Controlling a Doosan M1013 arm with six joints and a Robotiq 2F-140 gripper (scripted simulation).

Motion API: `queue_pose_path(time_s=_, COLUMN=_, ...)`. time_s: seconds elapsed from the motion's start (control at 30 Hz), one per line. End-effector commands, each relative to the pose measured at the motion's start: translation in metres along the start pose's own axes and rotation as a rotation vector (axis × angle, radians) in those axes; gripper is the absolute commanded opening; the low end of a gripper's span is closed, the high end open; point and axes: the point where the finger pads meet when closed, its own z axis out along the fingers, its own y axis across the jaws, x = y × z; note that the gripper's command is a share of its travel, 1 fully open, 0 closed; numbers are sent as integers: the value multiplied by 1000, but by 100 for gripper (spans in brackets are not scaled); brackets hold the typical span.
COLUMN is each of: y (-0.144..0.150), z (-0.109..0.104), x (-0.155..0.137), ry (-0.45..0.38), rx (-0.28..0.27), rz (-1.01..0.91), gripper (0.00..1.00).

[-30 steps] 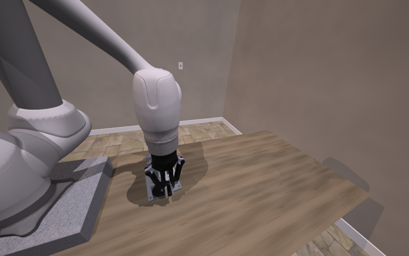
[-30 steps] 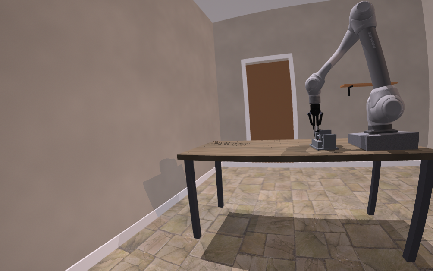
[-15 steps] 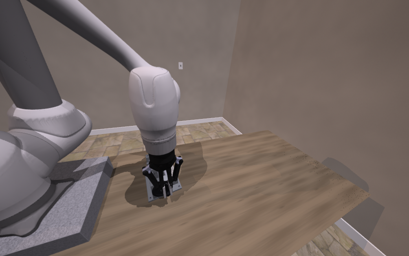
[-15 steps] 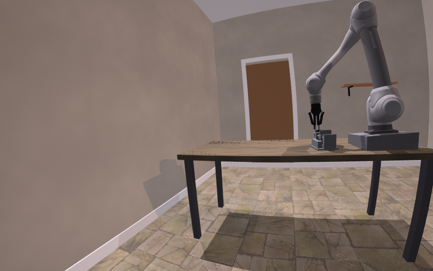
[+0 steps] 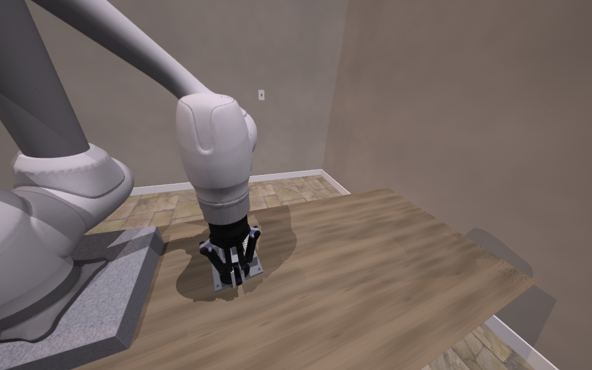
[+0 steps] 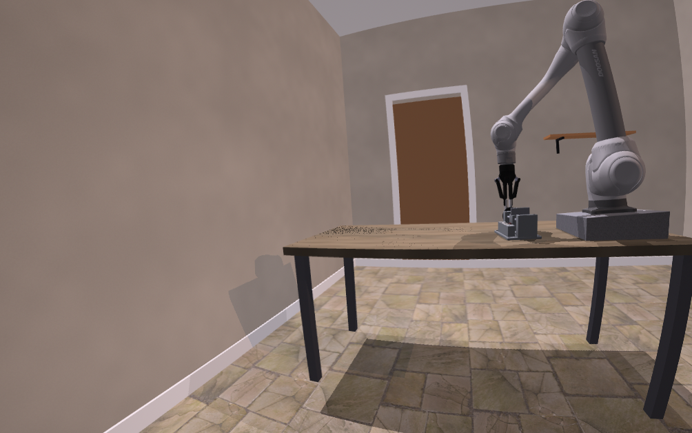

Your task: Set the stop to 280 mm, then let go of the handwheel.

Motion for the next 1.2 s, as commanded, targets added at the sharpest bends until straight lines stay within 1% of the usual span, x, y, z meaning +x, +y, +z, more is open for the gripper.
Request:
queue_pose_path(time_s=0.0, y=5, z=0, x=0, ry=0, rx=-2, rz=-1, gripper=4)
queue_pose_path(time_s=0.47, y=23, z=10, x=0, ry=0, rx=-2, rz=-1, gripper=4)
queue_pose_path(time_s=0.63, y=28, z=19, x=0, ry=0, rx=-2, rz=-1, gripper=4)
queue_pose_path(time_s=0.97, y=29, z=33, x=0, ry=0, rx=-2, rz=-1, gripper=4)
queue_pose_path(time_s=1.17, y=28, z=38, x=0, ry=0, rx=-2, rz=-1, gripper=4)
